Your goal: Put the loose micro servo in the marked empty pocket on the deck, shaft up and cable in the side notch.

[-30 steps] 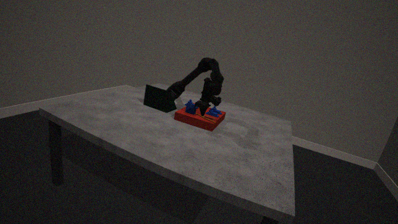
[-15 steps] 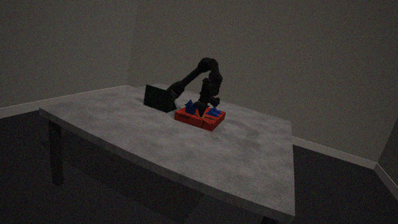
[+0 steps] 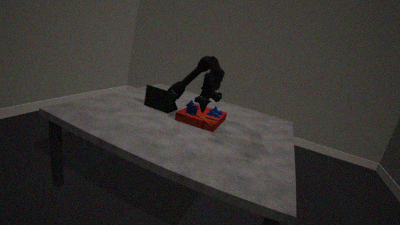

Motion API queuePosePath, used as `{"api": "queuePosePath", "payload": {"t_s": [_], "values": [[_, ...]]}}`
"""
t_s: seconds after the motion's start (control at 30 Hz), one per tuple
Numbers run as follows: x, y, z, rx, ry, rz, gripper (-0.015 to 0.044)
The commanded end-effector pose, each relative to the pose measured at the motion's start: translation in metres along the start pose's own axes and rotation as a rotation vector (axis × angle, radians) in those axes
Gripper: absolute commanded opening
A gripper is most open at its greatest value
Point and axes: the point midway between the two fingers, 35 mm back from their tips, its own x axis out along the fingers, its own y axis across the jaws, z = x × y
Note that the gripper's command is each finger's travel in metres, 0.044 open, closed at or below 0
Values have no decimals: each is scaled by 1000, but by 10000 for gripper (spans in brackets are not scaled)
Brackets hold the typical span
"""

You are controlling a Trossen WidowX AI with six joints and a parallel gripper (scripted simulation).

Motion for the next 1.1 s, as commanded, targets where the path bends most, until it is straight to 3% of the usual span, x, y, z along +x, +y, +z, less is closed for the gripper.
{"api": "queuePosePath", "payload": {"t_s": [0.0,0.3,0.57,1.07], "values": [[-8,-1,-1,-5,5,-4,0],[-54,24,-60,-109,9,-4,236],[-52,25,-62,-113,9,-3,440],[-21,25,-62,-113,8,-3,440]]}}
